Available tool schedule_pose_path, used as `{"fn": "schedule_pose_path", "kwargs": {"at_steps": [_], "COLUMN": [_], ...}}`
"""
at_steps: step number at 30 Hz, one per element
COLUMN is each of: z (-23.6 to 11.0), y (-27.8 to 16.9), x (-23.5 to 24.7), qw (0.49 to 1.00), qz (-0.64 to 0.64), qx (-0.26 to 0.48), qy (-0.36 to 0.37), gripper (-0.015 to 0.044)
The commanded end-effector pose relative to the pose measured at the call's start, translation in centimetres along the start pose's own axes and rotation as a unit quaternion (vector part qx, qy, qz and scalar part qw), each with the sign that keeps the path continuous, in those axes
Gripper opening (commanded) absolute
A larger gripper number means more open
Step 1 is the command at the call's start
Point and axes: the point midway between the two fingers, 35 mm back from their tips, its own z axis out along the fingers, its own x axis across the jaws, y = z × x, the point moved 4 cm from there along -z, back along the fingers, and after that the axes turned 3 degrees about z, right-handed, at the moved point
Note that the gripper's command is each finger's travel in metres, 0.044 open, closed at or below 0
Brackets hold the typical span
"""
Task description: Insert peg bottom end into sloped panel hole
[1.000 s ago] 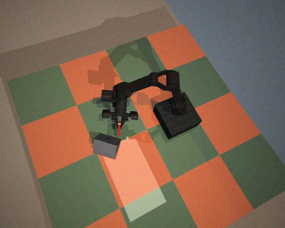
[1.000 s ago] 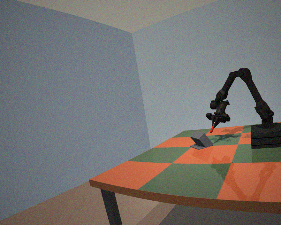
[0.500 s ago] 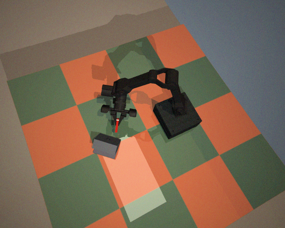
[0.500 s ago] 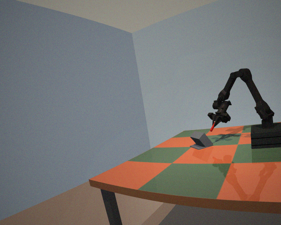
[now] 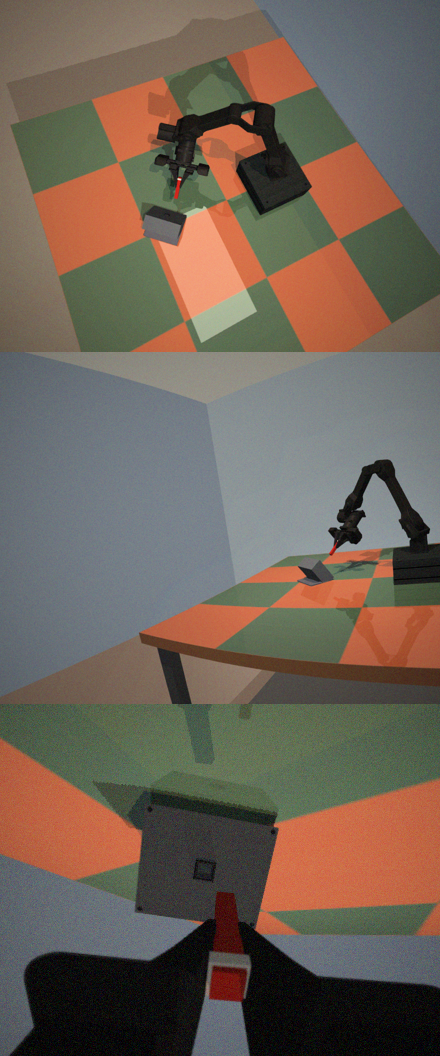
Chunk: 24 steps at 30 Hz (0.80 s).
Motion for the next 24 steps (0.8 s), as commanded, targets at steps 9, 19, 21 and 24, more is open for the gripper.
{"fn": "schedule_pose_path", "kwargs": {"at_steps": [9, 19, 21, 24], "z": [0.2, 1.6, 1.8, 2.2], "y": [0.5, 0.6, 0.6, 0.6], "x": [0.6, 0.9, 0.9, 1.0], "qw": [1.0, 0.999, 0.999, 0.999], "qz": [0.018, 0.024, 0.025, 0.027], "qx": [0.014, 0.019, 0.02, 0.022], "qy": [0.012, 0.017, 0.018, 0.019], "gripper": [0.0, 0.0, 0.0, 0.0]}}
